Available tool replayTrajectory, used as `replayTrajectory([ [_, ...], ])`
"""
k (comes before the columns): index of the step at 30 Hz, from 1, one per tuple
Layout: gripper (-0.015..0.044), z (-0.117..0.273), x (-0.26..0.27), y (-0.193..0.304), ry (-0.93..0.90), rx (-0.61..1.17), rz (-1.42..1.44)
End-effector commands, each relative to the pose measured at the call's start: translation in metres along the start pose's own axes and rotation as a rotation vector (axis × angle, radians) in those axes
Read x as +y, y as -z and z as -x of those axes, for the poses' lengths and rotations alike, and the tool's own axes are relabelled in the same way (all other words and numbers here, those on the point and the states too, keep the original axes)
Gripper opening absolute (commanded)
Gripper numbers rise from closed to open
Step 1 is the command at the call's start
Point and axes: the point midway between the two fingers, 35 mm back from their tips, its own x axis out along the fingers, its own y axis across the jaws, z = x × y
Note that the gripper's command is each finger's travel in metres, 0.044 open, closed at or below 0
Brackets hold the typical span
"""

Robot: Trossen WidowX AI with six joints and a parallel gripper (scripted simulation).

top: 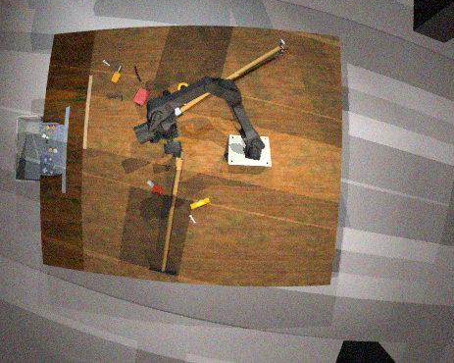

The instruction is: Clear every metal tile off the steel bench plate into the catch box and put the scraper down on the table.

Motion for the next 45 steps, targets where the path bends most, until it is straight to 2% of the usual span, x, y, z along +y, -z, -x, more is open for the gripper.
replayTrajectory([
  [1, 0.0, 0.001, -0.017, 0.003, 0.011, 0.008, -0.012],
  [11, 0.0, -0.005, -0.027, 0.004, 0.015, 0.017, -0.025],
  [45, 0.0, -0.078, -0.029, 0.002, 0.009, 0.019, -0.105],
])
